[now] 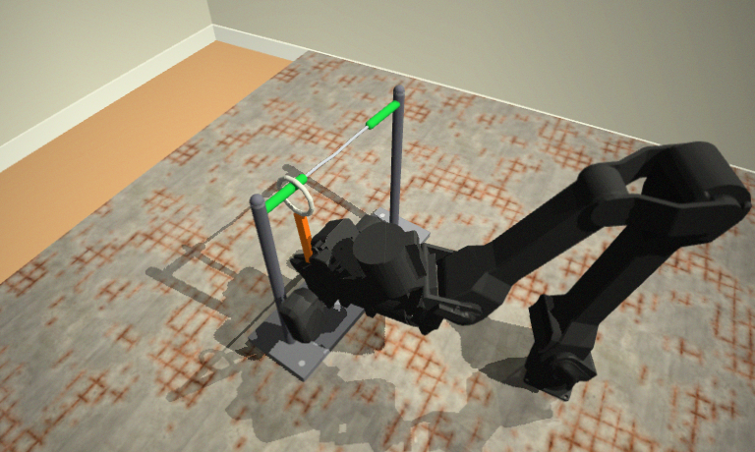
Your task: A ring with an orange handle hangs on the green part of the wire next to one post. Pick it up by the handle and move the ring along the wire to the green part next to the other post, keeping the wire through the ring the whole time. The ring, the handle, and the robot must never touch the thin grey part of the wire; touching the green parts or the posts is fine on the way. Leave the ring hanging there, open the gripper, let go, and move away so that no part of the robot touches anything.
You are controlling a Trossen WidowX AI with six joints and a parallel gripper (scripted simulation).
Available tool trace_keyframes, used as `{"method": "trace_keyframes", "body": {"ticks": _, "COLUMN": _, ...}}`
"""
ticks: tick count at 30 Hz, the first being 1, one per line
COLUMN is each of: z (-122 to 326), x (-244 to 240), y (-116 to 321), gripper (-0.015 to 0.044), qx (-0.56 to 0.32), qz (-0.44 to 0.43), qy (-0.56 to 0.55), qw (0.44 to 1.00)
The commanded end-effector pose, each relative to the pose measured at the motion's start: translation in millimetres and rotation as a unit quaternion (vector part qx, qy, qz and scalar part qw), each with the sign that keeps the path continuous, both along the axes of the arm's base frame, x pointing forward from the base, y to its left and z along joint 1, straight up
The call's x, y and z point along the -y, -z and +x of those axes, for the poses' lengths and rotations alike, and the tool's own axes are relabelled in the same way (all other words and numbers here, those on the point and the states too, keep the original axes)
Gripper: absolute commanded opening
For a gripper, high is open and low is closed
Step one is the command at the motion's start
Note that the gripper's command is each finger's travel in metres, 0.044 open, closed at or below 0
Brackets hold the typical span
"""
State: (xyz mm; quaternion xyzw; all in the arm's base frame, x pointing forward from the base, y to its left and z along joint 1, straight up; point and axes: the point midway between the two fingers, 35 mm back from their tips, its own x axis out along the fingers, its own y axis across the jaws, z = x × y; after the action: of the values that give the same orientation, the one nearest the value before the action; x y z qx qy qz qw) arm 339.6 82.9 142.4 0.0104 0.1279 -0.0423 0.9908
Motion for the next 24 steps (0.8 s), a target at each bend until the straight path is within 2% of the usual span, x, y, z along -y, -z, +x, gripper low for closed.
{"method": "trace_keyframes", "body": {"ticks": 1, "z": 0.0, "x": 0.4, "y": 0.2, "gripper": -0.0150, "qx": 0.001, "qz": 0.001, "qy": 0.002, "qw": 1.000}}
{"method": "trace_keyframes", "body": {"ticks": 5, "z": 0.0, "x": 0.4, "y": 0.2, "gripper": -0.0150, "qx": 0.001, "qz": 0.001, "qy": 0.002, "qw": 1.000}}
{"method": "trace_keyframes", "body": {"ticks": 17, "z": -1.3, "x": -0.2, "y": -0.4, "gripper": 0.0160, "qx": 0.000, "qz": 0.000, "qy": 0.000, "qw": 1.000}}
{"method": "trace_keyframes", "body": {"ticks": 24, "z": -16.2, "x": -2.7, "y": -5.3, "gripper": 0.0160, "qx": -0.001, "qz": 0.001, "qy": 0.001, "qw": 1.000}}
